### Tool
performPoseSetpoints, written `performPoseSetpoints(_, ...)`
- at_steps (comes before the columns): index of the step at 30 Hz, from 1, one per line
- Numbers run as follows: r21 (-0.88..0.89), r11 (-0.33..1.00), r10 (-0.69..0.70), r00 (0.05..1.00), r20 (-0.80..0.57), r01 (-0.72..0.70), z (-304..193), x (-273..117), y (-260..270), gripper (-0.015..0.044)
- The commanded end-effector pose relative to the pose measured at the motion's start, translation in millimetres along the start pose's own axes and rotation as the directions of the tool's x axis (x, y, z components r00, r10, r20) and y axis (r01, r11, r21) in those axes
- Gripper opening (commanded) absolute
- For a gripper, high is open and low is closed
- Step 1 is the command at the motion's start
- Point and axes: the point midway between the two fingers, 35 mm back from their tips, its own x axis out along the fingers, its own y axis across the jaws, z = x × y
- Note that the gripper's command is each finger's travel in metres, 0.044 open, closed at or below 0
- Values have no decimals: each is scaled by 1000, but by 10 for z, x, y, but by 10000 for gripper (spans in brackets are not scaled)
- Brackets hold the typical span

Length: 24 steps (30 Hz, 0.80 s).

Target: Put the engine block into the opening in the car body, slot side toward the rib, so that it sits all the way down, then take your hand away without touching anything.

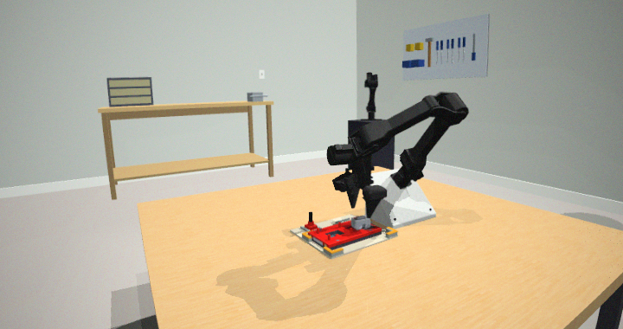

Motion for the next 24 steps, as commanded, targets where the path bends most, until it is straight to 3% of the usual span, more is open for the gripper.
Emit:
performPoseSetpoints(1,16,1000,6,1000,-14,-5,-29,98,-14,440)
performPoseSetpoints(15,16,1000,7,1000,-14,-7,-31,280,-11,440)
performPoseSetpoints(24,16,1000,7,1000,-14,-7,-31,280,-11,204)
